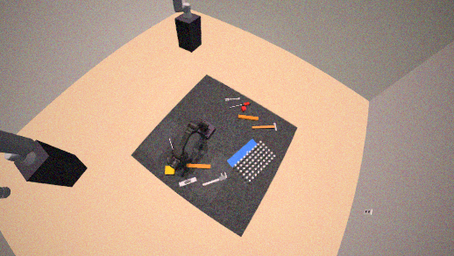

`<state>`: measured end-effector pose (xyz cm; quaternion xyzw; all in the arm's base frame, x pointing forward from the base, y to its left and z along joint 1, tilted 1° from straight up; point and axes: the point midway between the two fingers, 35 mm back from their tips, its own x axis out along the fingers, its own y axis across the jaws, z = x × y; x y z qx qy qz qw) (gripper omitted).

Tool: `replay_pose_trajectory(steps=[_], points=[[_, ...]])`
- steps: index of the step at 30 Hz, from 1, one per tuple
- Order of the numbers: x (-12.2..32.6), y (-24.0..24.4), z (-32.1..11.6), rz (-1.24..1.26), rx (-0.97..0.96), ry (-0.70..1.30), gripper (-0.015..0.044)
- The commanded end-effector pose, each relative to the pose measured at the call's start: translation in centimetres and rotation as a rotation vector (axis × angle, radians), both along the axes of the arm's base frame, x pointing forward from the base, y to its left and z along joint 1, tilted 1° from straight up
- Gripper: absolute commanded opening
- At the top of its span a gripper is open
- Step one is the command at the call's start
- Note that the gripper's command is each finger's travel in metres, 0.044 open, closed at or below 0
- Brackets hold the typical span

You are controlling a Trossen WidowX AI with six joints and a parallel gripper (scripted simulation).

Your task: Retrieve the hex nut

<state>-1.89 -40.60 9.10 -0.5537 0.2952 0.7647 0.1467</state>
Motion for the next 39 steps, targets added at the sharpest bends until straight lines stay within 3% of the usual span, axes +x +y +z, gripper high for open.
replay_pose_trajectory(steps=[1, 39], points=[[-0.1, 0.1, -0.5, -0.005, 0.003, 0.006, 0.0], [0.0, 0.3, -3.7, -0.005, 0.004, 0.006, 0.0]])
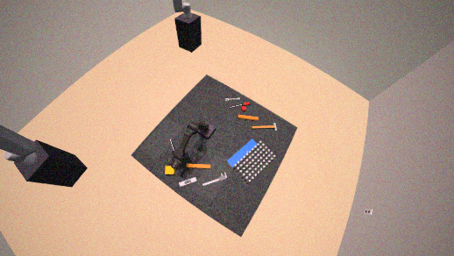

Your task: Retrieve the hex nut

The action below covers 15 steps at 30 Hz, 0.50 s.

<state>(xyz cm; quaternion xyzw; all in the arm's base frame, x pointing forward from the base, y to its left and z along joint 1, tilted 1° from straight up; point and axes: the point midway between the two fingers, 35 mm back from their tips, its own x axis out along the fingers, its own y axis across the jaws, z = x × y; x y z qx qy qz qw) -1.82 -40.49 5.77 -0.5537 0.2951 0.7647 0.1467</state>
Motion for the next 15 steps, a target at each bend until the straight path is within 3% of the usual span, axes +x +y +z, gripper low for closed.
replay_pose_trajectory(steps=[1, 15], points=[[-0.1, 0.2, -0.5, -0.005, 0.004, 0.006, 0.0], [-0.1, 0.3, -1.7, -0.005, 0.004, 0.006, 0.0]])
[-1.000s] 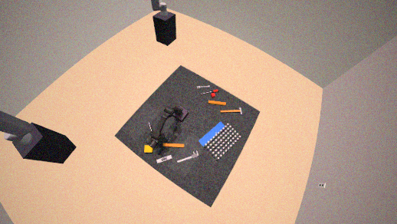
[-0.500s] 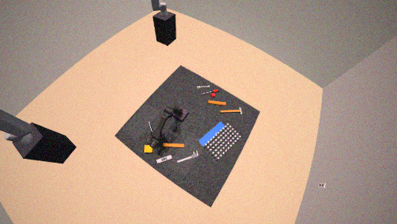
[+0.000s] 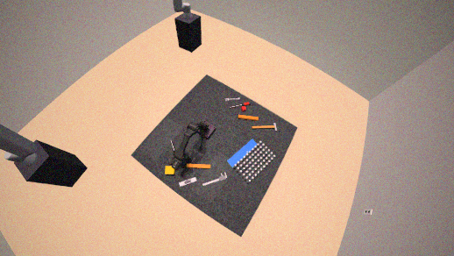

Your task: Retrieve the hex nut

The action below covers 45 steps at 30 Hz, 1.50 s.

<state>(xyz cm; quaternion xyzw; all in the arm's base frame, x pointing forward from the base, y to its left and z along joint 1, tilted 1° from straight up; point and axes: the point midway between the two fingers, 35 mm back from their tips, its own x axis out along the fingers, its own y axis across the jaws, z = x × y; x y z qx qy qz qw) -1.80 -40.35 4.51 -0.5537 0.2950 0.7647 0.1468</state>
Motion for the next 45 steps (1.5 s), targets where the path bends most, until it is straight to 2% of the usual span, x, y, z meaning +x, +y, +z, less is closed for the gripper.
replay_pose_trajectory(steps=[1, 36, 45], points=[[-0.1, 0.2, -0.5, -0.005, 0.004, 0.006, 0.0], [-0.1, 0.8, -3.3, -0.005, 0.004, 0.006, 0.0], [0.0, 0.6, -3.0, 0.0, 0.001, 0.0, 0.0236]])
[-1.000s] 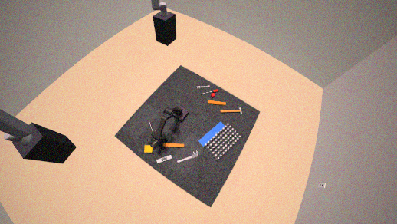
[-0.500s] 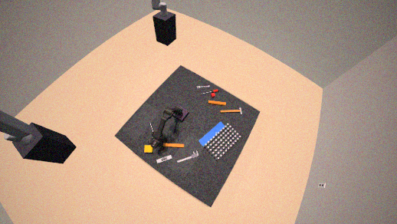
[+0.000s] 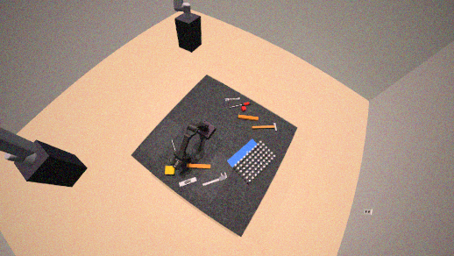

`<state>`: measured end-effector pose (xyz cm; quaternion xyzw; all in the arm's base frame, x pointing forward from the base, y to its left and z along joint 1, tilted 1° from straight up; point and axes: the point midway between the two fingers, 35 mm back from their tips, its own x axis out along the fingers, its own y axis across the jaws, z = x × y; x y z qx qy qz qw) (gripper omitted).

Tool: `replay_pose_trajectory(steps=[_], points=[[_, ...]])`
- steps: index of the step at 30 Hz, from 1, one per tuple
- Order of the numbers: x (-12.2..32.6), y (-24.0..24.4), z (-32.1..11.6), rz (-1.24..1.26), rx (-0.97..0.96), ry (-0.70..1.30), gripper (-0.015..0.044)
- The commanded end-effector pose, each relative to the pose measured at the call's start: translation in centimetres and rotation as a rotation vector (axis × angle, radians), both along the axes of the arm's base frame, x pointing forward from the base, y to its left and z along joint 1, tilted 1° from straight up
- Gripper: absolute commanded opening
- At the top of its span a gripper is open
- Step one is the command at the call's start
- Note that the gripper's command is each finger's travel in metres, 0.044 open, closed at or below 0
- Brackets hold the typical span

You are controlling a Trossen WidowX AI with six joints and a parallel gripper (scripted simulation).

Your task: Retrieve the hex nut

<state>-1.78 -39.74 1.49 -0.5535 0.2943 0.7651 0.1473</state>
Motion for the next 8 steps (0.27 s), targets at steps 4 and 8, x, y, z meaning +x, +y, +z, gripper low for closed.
replay_pose_trajectory(steps=[4, 8], points=[[0.0, -0.03, 0.06, 0.0, -0.001, 0.0, 0.0341], [0.0, -0.03, 0.06, 0.0, -0.001, 0.0, 0.044]])
